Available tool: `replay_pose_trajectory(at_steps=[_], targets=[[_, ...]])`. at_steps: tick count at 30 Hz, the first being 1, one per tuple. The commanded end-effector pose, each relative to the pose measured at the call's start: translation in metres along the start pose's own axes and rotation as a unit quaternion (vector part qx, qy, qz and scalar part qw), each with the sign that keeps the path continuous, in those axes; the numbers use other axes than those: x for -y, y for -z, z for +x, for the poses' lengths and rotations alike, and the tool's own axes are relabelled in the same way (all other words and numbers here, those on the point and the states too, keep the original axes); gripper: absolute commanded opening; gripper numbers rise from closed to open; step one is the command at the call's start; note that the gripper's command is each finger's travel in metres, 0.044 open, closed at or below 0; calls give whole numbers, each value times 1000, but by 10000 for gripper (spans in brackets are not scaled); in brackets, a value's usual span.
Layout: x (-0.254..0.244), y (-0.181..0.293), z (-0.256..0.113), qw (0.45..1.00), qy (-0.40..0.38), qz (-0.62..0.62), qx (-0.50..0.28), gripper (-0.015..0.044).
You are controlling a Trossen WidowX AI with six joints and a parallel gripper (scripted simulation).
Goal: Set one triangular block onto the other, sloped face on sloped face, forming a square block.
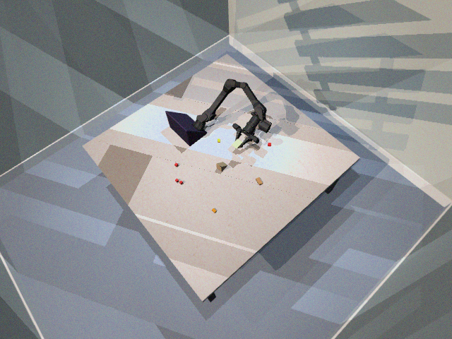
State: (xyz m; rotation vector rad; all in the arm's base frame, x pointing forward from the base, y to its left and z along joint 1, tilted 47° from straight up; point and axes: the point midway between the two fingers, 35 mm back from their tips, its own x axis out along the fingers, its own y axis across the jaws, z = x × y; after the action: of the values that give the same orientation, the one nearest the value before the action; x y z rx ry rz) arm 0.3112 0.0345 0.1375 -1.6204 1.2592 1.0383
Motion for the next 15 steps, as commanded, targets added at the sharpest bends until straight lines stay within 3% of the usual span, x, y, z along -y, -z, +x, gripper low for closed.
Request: replay_pose_trajectory(at_steps=[1, 15], targets=[[-4, 16, 14, 1000, 1, -2, 0, 0], [-25, 62, 54, 1000, 1, -6, -8, 0]])
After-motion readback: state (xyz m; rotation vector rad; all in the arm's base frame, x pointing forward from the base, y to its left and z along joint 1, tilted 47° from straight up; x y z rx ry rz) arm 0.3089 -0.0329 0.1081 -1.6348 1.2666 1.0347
